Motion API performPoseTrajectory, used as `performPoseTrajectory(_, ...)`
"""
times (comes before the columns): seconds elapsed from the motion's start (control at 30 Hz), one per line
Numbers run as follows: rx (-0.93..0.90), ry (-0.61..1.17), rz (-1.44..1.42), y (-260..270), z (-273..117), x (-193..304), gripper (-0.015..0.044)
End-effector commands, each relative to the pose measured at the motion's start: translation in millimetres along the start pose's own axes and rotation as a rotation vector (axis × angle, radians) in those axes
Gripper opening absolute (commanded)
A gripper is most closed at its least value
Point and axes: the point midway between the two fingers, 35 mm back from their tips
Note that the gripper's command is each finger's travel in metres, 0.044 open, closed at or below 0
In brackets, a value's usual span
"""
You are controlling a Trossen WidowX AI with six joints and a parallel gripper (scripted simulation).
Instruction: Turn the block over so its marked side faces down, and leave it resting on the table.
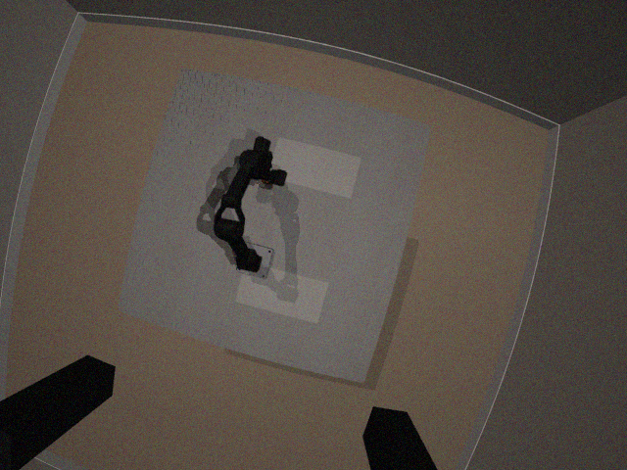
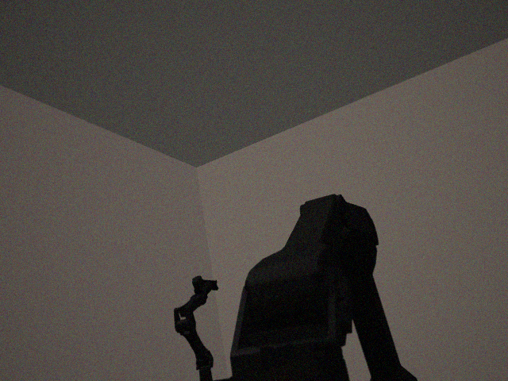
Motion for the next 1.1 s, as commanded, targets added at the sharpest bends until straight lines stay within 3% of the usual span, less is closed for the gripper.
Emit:
performPoseTrajectory(0.0,-0.004,-0.003,0.0,0.5,-17.6,-1.0,0.0)
performPoseTrajectory(0.3,-0.004,-0.012,0.0,0.5,-26.1,-1.0,0.0)
performPoseTrajectory(1.07,-0.024,-0.341,-0.002,0.9,-17.6,-2.4,0.0)
Point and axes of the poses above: the point midway between the two fingers, 35 mm back from their tips, its own z axis out along the fingers, its own y axis across the jaws, x = y × z, and after that the axes turned 4 degrees about z, right-handed
